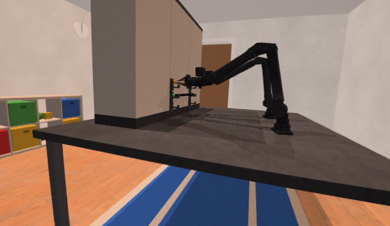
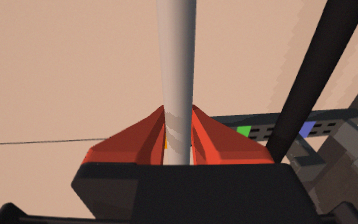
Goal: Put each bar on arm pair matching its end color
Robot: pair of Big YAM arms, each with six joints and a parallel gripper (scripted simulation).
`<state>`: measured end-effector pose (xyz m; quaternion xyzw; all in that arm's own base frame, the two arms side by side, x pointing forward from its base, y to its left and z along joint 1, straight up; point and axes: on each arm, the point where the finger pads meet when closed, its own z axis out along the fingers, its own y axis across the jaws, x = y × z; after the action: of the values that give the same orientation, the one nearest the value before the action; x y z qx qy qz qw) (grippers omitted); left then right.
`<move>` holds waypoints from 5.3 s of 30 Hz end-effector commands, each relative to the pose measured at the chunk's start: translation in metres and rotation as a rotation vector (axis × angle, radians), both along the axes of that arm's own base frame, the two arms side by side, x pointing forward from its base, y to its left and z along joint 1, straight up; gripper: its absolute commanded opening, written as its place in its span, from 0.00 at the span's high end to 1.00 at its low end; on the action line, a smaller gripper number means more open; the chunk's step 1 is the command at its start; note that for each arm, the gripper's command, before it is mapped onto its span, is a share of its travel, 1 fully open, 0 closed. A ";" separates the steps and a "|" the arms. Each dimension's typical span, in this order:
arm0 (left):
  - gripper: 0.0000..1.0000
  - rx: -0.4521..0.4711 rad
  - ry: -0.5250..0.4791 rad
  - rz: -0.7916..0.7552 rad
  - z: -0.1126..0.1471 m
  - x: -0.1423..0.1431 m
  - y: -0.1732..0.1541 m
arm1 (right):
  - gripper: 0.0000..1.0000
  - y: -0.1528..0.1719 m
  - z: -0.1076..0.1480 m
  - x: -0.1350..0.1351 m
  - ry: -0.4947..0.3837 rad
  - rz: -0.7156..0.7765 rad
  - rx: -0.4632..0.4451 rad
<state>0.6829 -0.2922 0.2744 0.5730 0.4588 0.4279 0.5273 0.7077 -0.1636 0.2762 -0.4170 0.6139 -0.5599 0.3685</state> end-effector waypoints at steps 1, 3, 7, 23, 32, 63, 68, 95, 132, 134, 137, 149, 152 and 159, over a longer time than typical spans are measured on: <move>1.00 -0.045 -0.134 0.009 0.089 0.011 0.001 | 1.00 -0.009 0.083 0.008 -0.124 -0.009 -0.037; 1.00 -0.045 -0.134 0.009 0.089 0.011 0.001 | 1.00 -0.009 0.083 0.008 -0.124 -0.009 -0.037; 1.00 -0.045 -0.134 0.009 0.089 0.011 0.001 | 1.00 -0.009 0.083 0.008 -0.124 -0.009 -0.037; 1.00 -0.045 -0.134 0.009 0.089 0.011 0.000 | 1.00 -0.009 0.083 0.007 -0.124 -0.009 -0.037; 1.00 -0.045 -0.134 0.009 0.089 0.012 0.000 | 1.00 -0.009 0.083 0.007 -0.124 -0.009 -0.037; 1.00 -0.045 -0.134 0.009 0.089 0.012 -0.001 | 1.00 -0.009 0.083 0.007 -0.124 -0.009 -0.037; 1.00 -0.045 -0.134 0.009 0.089 0.012 -0.001 | 1.00 -0.009 0.083 0.007 -0.124 -0.009 -0.037; 1.00 -0.045 -0.134 0.009 0.089 0.015 -0.002 | 1.00 -0.009 0.069 0.006 -0.124 -0.009 -0.037; 1.00 -0.045 -0.134 0.009 0.080 0.021 -0.002 | 1.00 -0.008 0.028 0.005 -0.124 -0.009 -0.037; 1.00 -0.045 -0.134 0.009 0.076 0.021 -0.002 | 1.00 -0.008 0.025 0.005 -0.124 -0.009 -0.037; 1.00 -0.045 -0.134 0.009 0.072 0.021 -0.002 | 1.00 -0.008 0.022 0.005 -0.124 -0.009 -0.037; 1.00 -0.045 -0.135 0.009 0.061 0.019 -0.002 | 1.00 -0.008 0.011 0.004 -0.124 -0.009 -0.037; 1.00 -0.045 -0.135 0.009 0.058 0.018 -0.002 | 1.00 -0.007 0.008 0.003 -0.124 -0.009 -0.037; 1.00 -0.044 -0.135 0.008 0.054 0.017 -0.001 | 1.00 -0.007 0.004 0.003 -0.124 -0.009 -0.037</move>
<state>0.6932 -0.2975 0.2700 0.5701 0.4482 0.4375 0.5317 0.7087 -0.1669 0.2625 -0.3933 0.5979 -0.5806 0.3882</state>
